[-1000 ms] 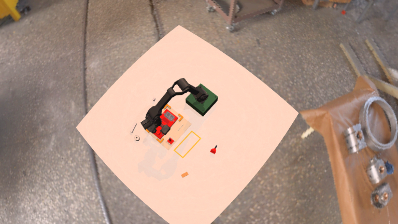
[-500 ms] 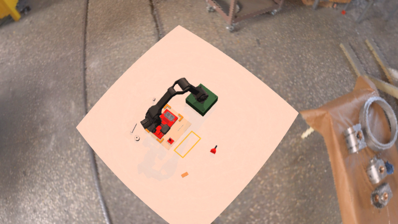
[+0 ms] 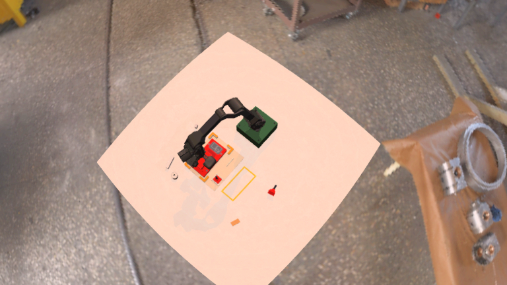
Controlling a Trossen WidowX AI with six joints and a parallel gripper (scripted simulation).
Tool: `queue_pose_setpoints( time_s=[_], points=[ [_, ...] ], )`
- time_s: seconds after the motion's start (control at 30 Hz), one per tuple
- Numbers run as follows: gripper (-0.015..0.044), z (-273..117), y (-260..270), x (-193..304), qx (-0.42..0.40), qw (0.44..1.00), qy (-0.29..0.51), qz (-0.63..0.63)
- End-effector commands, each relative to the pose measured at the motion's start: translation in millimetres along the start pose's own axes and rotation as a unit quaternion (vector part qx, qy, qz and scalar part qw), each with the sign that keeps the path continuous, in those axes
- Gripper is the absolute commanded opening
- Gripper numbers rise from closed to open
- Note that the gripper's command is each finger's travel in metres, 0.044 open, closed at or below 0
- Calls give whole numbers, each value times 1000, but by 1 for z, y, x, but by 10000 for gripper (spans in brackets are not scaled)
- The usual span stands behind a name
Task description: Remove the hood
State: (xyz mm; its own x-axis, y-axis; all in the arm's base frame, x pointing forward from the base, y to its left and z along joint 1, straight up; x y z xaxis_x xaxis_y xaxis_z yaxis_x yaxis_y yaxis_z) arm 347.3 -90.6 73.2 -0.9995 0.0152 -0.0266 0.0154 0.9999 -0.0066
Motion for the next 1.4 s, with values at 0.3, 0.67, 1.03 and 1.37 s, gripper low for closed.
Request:
queue_pose_setpoints(
  time_s=[0.3, 0.67, 1.03, 1.37],
  points=[
    [0, -14, 18, -3, 3, 1000, -7, 3],
    [0, -16, 55, -4, 3, 1000, -12, 6],
    [0, -18, 95, 0, 0, 1000, -11, 5],
    [0, -19, 130, 7, -3, 1000, -9, 4]
  ],
)
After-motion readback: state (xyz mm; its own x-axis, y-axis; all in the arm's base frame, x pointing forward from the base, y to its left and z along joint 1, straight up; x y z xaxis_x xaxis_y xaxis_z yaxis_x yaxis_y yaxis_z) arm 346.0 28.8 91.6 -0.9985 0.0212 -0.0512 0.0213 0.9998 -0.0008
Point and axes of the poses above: the point midway between the two fingers, 35 mm back from their tips, its own z axis out along the fingers, its own y axis across the jaws, x = y × z, the point moved 1 cm from there along -z, back along the fingers, and after that the axes turned 2 degrees about z, right-handed, at the moved point
